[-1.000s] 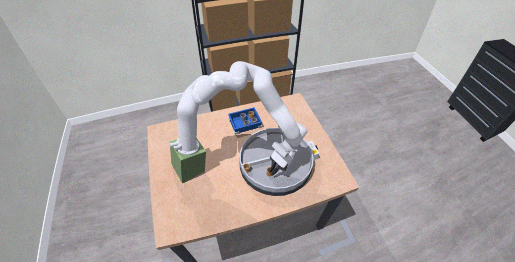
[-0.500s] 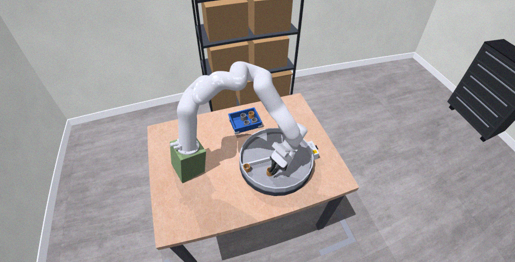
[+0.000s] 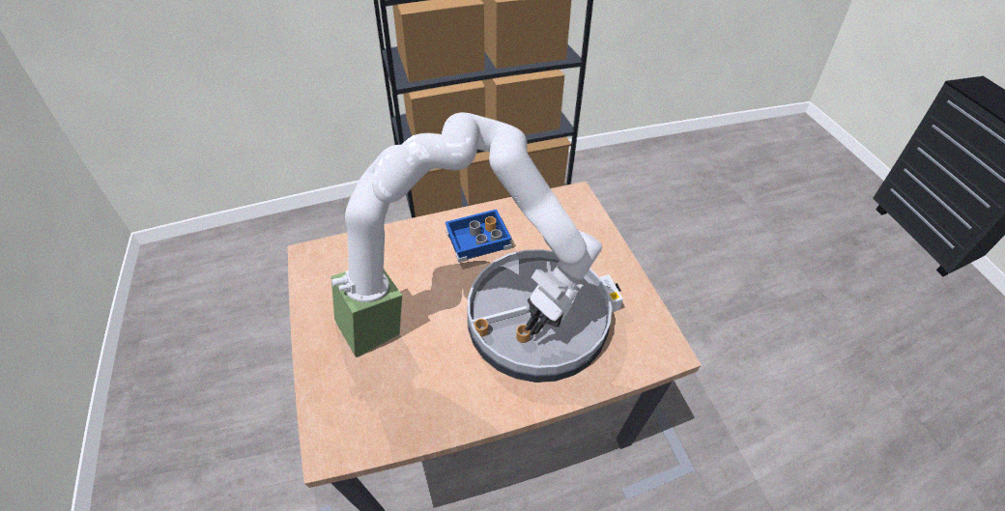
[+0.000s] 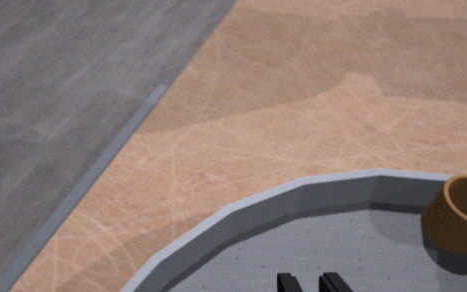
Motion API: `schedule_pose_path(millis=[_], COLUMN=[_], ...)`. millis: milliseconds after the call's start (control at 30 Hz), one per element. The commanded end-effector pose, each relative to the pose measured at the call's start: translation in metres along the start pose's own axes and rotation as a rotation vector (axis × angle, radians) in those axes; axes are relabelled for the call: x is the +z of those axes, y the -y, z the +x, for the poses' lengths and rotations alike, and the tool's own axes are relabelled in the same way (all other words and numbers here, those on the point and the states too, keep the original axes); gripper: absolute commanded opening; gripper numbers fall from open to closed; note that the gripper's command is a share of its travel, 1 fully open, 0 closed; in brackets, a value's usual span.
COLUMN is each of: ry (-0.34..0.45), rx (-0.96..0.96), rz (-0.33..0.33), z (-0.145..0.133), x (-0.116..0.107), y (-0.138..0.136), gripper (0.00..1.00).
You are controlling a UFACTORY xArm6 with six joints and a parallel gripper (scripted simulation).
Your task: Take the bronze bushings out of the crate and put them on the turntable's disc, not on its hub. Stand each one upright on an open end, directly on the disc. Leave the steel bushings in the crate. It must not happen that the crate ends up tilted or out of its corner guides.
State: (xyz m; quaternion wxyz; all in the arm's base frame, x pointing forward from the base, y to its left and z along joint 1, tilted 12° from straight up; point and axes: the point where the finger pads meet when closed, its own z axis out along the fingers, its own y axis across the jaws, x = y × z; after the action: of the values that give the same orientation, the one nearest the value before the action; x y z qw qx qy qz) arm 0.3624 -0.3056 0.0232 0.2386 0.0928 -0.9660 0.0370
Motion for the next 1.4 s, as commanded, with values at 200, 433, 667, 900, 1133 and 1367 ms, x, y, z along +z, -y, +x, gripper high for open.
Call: schedule_pose_path(millis=[200, 433, 667, 900, 1133, 1367], ry=[0.002, 0.002, 0.000, 0.000, 0.001, 0.001], rx=[0.001, 0.004, 0.018, 0.054, 0.089, 0.131], rz=[0.002, -0.001, -0.013, -0.044, -0.073, -0.108], z=[0.002, -0.001, -0.015, -0.045, -0.071, -0.096], x=[-0.004, -0.008, -0.020, -0.045, -0.068, -0.089], y=[0.001, -0.009, -0.050, -0.126, -0.193, -0.260], gripper=[0.13, 0.12, 0.12, 0.12, 0.12, 0.12])
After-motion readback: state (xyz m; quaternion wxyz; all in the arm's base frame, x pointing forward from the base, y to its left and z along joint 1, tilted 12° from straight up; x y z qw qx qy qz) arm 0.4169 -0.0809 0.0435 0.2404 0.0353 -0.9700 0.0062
